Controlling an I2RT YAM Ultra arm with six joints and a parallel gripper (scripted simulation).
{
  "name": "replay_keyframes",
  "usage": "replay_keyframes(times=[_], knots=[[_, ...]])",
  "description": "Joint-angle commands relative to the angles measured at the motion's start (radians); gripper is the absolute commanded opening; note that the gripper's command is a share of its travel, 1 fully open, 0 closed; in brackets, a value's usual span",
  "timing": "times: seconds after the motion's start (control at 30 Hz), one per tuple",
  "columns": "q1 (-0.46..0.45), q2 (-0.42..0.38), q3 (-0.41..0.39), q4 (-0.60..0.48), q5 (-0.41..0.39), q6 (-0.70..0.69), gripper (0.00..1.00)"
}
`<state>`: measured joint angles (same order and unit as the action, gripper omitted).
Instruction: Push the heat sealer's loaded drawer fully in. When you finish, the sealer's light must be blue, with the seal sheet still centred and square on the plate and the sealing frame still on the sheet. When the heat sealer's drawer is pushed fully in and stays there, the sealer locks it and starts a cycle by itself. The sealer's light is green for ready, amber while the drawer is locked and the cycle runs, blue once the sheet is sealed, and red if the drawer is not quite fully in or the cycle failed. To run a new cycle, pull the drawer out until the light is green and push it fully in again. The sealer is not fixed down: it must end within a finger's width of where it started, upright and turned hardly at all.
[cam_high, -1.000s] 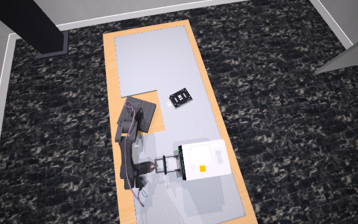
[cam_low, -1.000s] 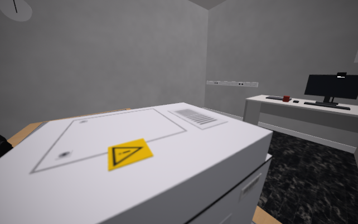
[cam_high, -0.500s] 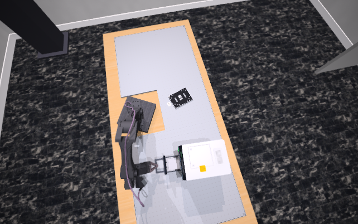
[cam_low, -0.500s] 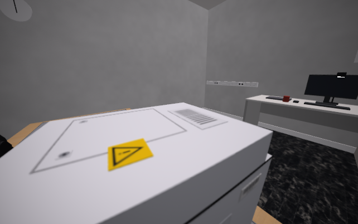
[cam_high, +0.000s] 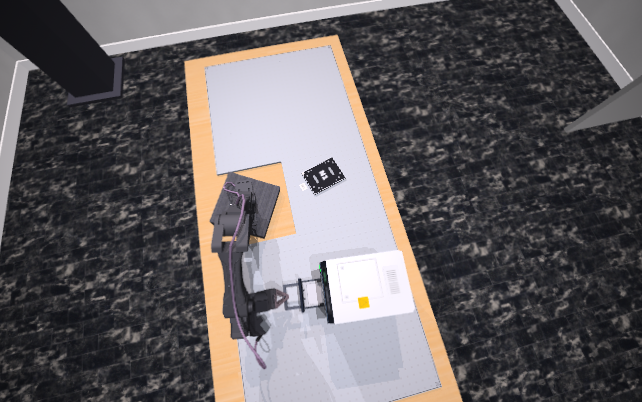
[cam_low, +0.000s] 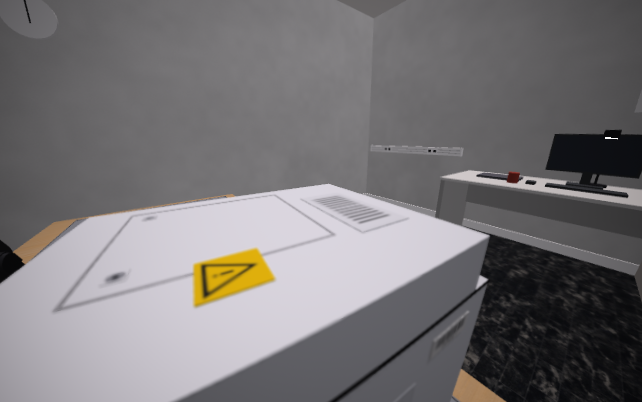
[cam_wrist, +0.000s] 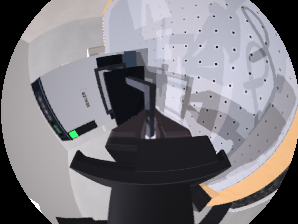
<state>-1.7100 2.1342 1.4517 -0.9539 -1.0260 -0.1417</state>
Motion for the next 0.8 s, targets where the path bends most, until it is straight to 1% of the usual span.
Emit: replay_keyframes(times=[0.0, 0.77], knots=[[0.024, -0.038, -0.027, 0.045, -0.009, 0.043, 0.0], [0.114, -0.084, -0.077, 0.2, 0.008, 0.217, 0.0]])
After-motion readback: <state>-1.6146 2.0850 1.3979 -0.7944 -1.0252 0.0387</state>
